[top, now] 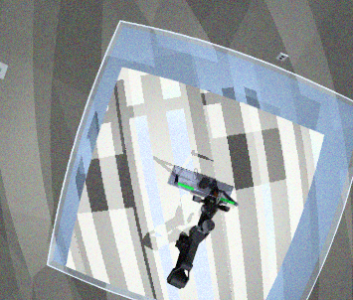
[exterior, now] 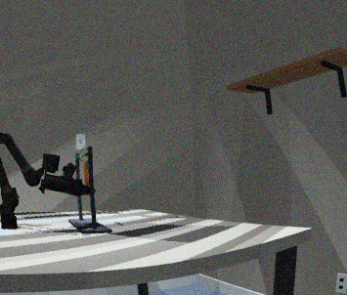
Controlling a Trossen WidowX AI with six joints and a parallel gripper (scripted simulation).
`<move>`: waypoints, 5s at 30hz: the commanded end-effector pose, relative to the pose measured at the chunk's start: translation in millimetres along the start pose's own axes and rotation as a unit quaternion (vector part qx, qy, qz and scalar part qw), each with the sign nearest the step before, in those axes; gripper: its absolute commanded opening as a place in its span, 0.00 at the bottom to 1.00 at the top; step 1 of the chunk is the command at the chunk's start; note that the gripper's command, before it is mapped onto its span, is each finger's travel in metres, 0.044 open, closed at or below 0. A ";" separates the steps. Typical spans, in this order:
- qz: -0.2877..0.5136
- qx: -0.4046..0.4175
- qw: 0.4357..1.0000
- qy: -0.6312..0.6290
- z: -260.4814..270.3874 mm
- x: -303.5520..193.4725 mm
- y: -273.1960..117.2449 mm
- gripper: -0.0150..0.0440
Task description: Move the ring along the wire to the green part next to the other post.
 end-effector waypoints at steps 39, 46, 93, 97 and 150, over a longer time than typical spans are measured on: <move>0.003 0.002 1.000 0.005 41.1 -0.8 0.3 0.00; 0.003 0.003 1.000 0.005 48.1 -1.0 0.4 0.00; 0.006 0.010 1.000 0.007 94.5 -2.2 1.3 0.00; 0.006 0.011 1.000 0.007 98.4 -2.3 1.4 0.00; 0.009 0.022 1.000 0.007 135.1 -20.5 5.1 0.00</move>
Point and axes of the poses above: the point midway between the two fingers, 35 mm back from their tips, its own y axis out along the fingers, its own z axis across the jaws, x = y × z, the point moved 5 cm from there along -y, back along the fingers, and after that the axes turned 3 degrees about y, right-handed, at the moved point
